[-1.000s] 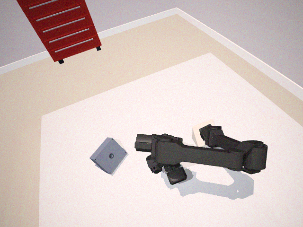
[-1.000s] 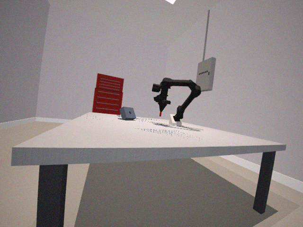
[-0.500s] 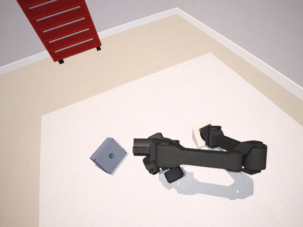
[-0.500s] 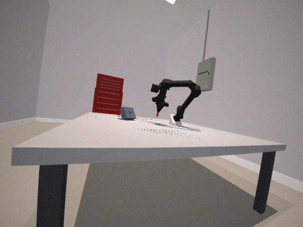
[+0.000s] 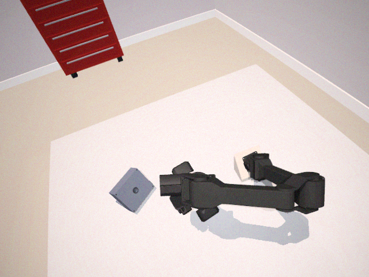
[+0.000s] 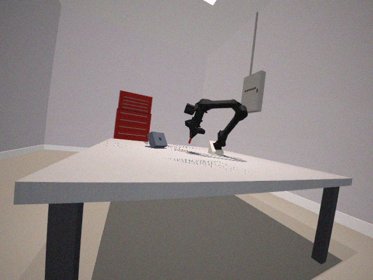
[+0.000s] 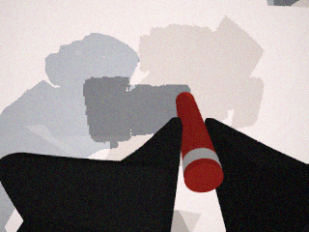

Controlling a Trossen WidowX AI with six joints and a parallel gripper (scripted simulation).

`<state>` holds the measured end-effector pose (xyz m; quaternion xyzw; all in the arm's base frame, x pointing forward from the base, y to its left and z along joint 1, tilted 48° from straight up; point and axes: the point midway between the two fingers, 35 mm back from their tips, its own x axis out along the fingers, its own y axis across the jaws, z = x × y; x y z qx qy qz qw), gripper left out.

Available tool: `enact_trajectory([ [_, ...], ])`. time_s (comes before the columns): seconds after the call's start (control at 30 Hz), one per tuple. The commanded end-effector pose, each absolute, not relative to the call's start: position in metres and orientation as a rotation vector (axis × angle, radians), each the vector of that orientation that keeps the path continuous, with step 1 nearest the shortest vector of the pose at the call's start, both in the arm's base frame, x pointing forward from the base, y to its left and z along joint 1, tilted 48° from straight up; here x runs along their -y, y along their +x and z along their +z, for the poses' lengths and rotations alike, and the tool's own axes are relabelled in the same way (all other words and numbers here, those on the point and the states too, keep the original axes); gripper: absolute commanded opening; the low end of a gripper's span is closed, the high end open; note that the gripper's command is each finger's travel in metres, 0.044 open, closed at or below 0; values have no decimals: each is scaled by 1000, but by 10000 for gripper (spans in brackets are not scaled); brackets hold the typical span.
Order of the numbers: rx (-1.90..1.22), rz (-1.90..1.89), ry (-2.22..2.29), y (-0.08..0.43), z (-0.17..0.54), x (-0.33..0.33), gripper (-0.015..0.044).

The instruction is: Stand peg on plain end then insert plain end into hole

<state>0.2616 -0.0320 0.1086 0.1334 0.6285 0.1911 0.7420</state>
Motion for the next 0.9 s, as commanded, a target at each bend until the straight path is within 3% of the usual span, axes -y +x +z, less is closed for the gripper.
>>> enact_trajectory([
  [0.0,-1367,406,241,266,104,35,0],
  [0.87,-1260,301,-25,303,91,52,0],
])
